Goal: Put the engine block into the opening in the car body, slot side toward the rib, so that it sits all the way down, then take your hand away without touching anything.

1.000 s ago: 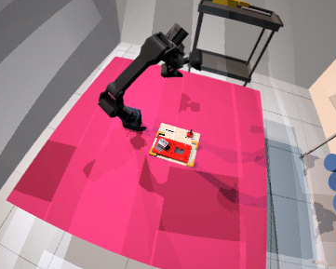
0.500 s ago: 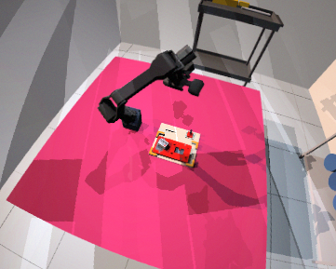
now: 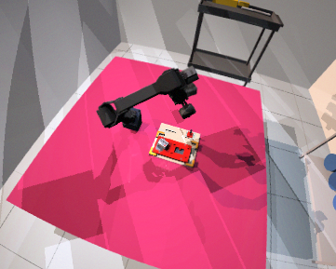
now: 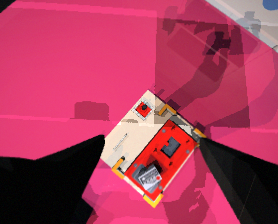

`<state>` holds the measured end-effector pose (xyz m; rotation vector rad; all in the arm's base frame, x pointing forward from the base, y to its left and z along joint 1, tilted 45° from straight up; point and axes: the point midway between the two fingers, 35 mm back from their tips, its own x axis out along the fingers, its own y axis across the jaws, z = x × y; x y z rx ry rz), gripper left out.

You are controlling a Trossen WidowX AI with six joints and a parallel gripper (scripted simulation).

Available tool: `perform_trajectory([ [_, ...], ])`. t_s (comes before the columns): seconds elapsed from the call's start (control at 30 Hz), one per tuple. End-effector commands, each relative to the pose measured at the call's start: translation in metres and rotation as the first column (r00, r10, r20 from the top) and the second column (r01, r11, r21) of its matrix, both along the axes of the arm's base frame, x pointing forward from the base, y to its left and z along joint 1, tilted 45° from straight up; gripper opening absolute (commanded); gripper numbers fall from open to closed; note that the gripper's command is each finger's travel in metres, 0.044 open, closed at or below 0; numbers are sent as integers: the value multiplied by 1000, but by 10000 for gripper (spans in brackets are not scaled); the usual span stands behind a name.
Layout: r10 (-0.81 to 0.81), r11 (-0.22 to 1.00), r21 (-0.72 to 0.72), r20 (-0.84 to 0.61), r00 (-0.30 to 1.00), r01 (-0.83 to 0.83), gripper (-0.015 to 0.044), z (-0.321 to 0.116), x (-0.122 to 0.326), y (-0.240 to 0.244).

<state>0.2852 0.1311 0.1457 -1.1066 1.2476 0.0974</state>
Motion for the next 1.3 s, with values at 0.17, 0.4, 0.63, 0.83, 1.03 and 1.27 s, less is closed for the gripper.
perform_trajectory([
  [0.17,-283,959,36,80,956,281,440,-10,-5,-46],
  [0.4,-493,870,73,142,859,487,440,-19,-15,-79],
  [0.63,-670,740,117,205,713,662,440,-29,-30,-110],
  [0.83,-789,604,160,260,557,781,440,-37,-45,-135],
  [1.03,-840,519,187,291,457,834,440,-40,-56,-149],
  [1.27,-840,519,187,292,457,834,440,-63,-55,-173],
])
